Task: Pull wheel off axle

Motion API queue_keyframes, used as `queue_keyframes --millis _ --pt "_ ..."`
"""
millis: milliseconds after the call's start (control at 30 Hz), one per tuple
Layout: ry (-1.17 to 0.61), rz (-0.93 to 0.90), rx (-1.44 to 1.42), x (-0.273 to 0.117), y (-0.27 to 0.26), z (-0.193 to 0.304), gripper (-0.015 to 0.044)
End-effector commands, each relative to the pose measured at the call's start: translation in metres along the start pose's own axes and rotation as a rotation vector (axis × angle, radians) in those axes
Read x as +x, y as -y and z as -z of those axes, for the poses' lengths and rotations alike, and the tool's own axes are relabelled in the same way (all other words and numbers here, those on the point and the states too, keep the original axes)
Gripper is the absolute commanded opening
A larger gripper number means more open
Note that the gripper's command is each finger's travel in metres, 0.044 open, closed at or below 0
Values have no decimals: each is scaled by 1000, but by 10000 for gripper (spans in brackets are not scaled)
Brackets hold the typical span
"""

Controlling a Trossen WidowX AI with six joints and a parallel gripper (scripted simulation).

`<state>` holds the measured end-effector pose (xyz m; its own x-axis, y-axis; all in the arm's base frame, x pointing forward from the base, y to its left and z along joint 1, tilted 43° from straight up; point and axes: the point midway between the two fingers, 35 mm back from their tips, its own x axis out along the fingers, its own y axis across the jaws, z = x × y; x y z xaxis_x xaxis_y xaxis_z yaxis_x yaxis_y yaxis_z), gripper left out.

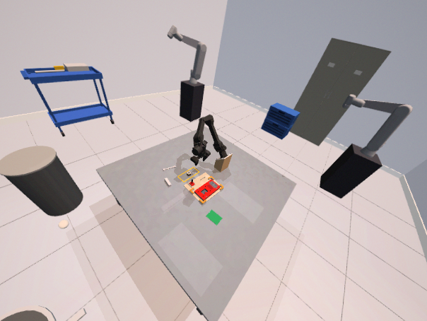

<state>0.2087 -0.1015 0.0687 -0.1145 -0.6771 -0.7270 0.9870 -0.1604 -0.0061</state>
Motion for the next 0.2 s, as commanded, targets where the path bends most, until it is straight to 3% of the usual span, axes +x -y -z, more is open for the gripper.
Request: queue_keyframes --millis 0,167 --pt "-5 3 4 0 1 1 440" --pt "-5 3 4 0 1 1 440"
